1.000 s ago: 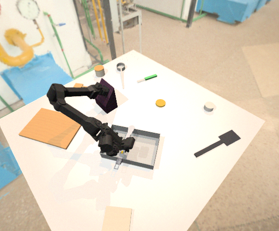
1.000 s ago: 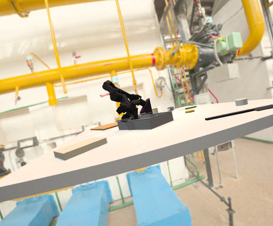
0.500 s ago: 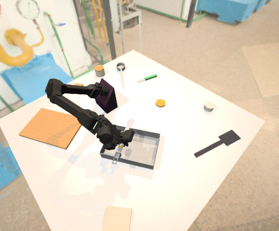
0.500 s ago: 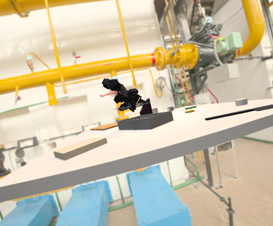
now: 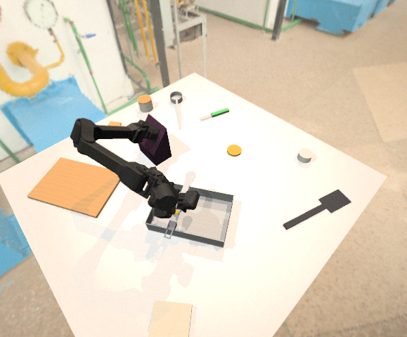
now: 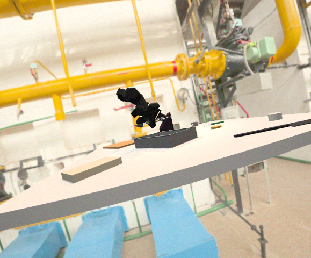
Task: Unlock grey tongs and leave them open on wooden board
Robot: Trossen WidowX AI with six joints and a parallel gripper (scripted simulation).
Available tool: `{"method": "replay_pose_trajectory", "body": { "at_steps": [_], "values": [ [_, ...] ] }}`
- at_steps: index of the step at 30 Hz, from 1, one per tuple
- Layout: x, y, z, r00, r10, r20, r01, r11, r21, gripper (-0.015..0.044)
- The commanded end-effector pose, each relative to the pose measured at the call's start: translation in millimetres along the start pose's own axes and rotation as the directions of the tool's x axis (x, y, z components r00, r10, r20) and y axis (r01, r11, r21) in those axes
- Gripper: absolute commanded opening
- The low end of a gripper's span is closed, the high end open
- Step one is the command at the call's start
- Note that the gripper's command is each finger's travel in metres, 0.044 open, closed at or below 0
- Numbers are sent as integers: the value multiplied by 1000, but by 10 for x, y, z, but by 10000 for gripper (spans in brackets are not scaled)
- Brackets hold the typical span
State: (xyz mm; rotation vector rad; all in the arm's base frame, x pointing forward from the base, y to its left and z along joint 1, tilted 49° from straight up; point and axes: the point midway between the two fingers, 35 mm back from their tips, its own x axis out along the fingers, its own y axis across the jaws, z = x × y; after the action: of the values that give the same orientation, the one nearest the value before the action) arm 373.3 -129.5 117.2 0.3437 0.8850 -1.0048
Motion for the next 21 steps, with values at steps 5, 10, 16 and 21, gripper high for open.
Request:
{"method": "replay_pose_trajectory", "body": {
  "at_steps": [5,10,16,21],
  "values": [
    [-5,-26,-31,985,-173,0,173,985,11,-150],
    [-24,-39,-32,963,-268,19,268,963,8,-150],
    [-54,-42,-20,937,-345,50,346,938,3,-150],
    [-54,-42,-20,937,-345,50,346,938,3,-150]
  ]
}}
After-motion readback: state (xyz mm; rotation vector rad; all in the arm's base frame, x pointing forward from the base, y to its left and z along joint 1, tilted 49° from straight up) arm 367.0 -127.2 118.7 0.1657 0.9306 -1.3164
